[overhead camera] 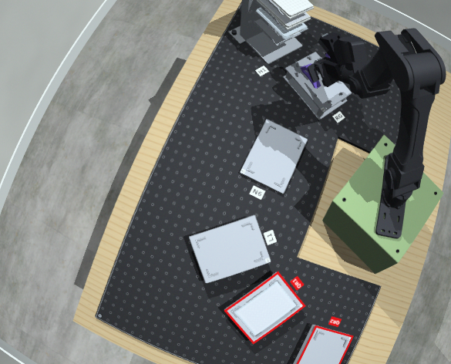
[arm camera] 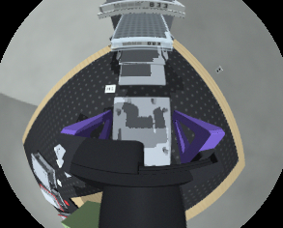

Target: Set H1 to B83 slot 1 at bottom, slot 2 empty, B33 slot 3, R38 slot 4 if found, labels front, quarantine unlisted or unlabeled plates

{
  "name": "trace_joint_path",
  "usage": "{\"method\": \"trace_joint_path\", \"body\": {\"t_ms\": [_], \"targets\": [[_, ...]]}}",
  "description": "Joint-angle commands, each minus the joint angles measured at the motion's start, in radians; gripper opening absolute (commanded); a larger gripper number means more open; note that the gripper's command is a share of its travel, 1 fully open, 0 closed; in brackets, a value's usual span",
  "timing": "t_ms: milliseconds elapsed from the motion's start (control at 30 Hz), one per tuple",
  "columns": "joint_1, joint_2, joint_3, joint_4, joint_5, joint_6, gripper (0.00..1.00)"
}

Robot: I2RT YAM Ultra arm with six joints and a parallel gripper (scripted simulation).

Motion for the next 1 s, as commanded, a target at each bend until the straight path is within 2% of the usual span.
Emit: {"method": "trace_joint_path", "body": {"t_ms": [0,33,67,133,167,533,633,667,700,967], "targets": [[0.013,0.015,-0.023,0.035,0.005,0.008,1.00],[0.013,0.015,-0.023,0.035,0.005,0.008,1.00],[0.013,-0.018,0.020,0.032,0.005,0.008,1.00],[0.019,0.023,0.037,0.023,0.011,0.012,1.00],[0.021,0.028,0.042,0.002,0.013,0.013,1.00],[0.041,0.070,0.115,-0.025,0.029,0.027,1.00],[0.039,0.059,0.126,-0.030,0.027,0.028,1.00],[0.045,0.079,0.133,-0.033,0.031,0.029,1.00],[0.035,0.061,0.111,-0.020,0.025,0.023,1.00],[0.035,0.061,0.111,-0.020,0.025,0.023,1.00]]}}
